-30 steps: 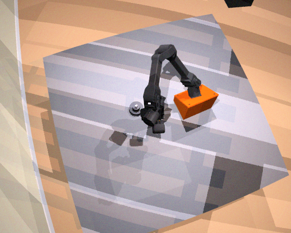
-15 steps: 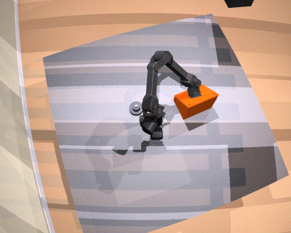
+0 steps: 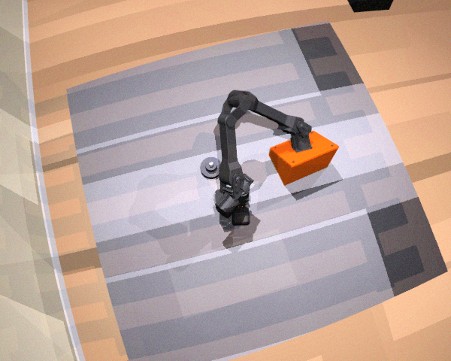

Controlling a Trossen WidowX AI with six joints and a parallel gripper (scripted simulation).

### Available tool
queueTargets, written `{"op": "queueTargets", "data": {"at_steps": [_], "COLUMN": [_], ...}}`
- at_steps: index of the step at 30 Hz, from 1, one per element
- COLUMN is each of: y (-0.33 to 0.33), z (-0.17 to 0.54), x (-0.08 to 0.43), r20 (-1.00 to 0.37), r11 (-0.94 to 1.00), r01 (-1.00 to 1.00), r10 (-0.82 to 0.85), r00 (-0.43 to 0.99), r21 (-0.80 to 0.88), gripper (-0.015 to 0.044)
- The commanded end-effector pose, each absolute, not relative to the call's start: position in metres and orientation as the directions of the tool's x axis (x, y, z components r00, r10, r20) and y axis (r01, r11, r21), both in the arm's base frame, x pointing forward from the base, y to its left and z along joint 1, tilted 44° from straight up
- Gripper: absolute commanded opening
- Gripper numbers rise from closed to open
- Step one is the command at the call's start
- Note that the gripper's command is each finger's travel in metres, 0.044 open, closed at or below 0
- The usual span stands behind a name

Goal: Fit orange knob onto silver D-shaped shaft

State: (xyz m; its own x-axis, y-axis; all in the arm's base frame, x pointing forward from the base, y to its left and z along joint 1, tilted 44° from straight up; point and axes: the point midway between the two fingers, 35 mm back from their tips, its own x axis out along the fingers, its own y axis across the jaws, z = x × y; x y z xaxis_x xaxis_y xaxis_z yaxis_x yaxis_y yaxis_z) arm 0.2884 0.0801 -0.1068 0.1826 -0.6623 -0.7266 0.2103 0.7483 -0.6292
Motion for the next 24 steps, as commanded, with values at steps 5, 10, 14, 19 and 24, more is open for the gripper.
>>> {"op": "queueTargets", "data": {"at_steps": [5, 10, 14, 19, 24], "y": [0.0739, 0.0755, 0.0755, 0.0755, 0.0755], "z": [-0.1141, -0.1129, -0.1129, -0.1129, -0.1129], "x": [0.2892, 0.2889, 0.2889, 0.2889, 0.2889], "r20": [-0.720, -0.724, -0.724, -0.724, -0.724], "r11": [0.743, 0.745, 0.745, 0.745, 0.745], "r01": [0.206, 0.210, 0.210, 0.210, 0.210], "r10": [-0.669, -0.666, -0.666, -0.666, -0.666], "r00": [0.184, 0.182, 0.182, 0.182, 0.182], "r21": [-0.637, -0.633, -0.633, -0.633, -0.633], "gripper": [0.0000, 0.0105, 0.0210, 0.0240, 0.0240]}}
